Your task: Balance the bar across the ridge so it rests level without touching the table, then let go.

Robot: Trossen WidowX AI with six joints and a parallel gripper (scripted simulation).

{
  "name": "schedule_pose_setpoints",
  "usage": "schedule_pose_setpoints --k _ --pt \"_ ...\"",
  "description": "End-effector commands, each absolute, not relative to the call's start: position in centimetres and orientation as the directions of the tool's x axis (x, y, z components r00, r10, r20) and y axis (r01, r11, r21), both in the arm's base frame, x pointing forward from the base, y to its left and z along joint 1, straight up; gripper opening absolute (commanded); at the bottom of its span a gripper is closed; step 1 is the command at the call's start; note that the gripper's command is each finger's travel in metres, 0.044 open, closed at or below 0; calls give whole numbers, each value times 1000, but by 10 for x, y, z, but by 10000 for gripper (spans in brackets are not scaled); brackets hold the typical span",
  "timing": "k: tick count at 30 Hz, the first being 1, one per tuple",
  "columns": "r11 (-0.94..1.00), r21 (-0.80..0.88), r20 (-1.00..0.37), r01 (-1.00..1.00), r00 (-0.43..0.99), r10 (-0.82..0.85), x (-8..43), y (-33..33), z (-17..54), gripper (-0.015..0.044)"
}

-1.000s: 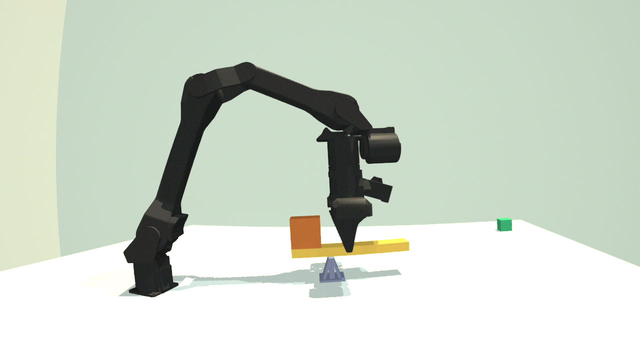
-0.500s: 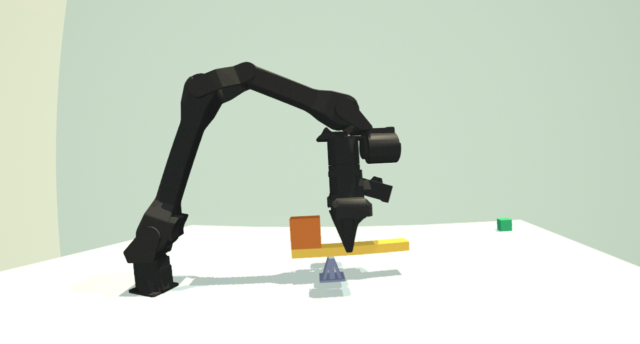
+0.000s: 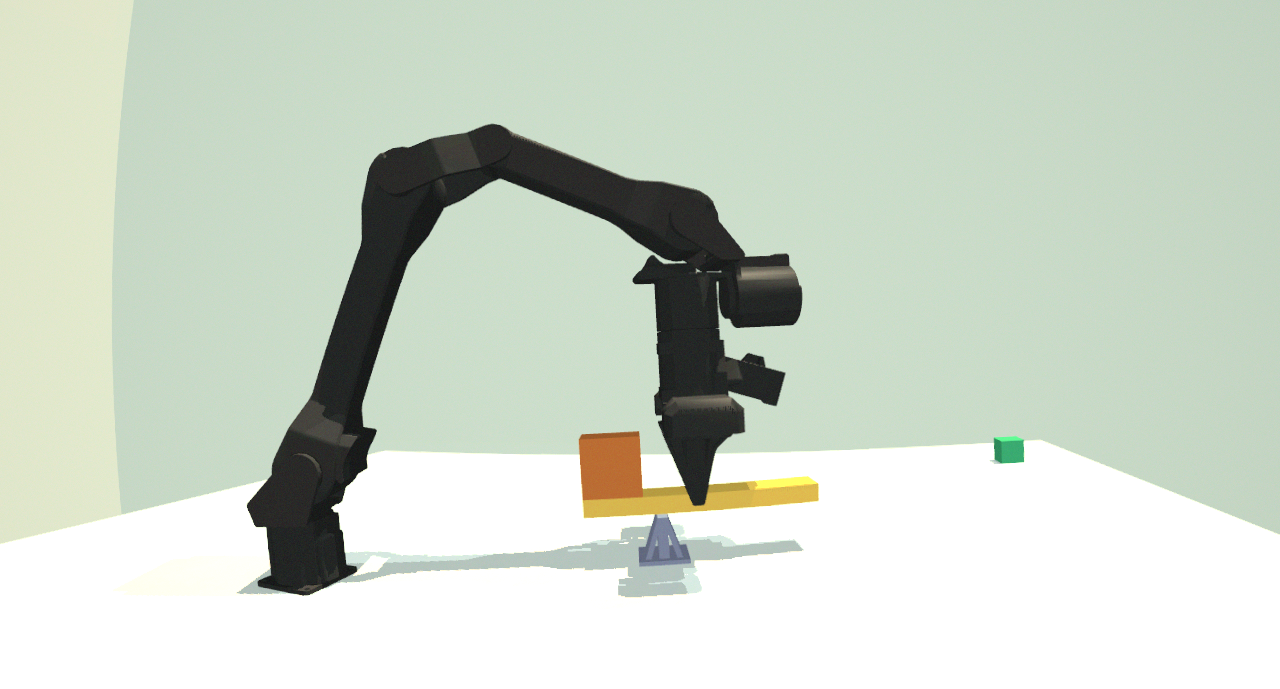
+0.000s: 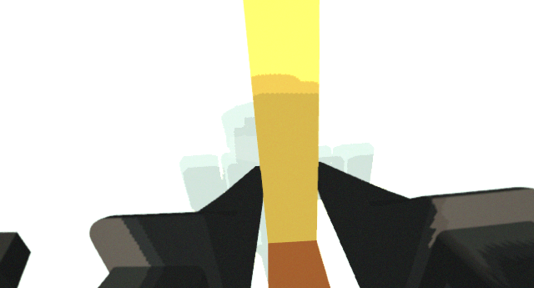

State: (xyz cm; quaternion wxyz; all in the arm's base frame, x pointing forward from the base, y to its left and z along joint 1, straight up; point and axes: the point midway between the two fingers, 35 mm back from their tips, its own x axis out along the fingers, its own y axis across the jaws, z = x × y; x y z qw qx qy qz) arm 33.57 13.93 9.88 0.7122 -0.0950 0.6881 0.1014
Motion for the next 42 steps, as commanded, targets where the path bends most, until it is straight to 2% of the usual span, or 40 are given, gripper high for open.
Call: schedule_pose_setpoints --k 1,9,15,16,42 --pt "961 4 -999 -275 32 14 336 139 99 0" --pt "961 4 -999 -275 32 14 336 139 99 0" --pt "961 4 -999 -275 32 14 336 139 99 157" --pt "961 4 -999 -275 32 14 336 139 99 167" --pt "961 4 -999 -275 32 14 336 139 99 170"
